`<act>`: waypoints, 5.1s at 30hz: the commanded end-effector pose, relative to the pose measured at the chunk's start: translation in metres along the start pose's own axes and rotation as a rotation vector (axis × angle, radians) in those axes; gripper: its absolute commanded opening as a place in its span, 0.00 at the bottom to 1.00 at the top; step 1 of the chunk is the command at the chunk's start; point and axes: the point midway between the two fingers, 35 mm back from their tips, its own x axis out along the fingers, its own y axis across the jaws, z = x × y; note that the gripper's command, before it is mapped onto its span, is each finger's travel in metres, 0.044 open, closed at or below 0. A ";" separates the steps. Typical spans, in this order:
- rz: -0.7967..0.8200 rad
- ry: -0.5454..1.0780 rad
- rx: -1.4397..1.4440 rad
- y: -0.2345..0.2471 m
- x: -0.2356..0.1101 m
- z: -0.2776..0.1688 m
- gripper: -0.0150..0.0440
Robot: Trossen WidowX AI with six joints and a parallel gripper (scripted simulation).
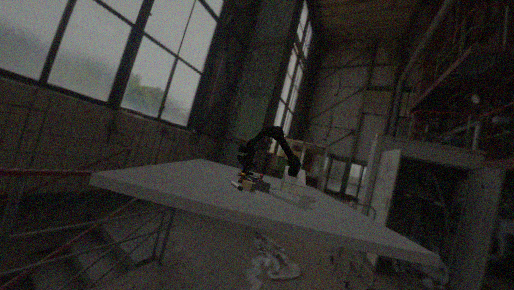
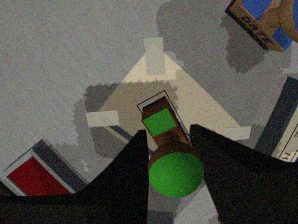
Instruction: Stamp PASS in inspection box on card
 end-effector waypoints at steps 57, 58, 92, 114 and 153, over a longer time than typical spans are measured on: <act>0.001 0.001 -0.002 0.001 0.000 0.000 0.25; 0.001 0.001 -0.002 0.001 0.000 0.000 0.25; -0.002 -0.001 -0.002 0.002 -0.036 0.003 0.25; -0.003 0.000 -0.002 0.007 -0.069 0.001 0.25; -0.008 -0.001 0.001 0.119 -0.073 -0.134 0.25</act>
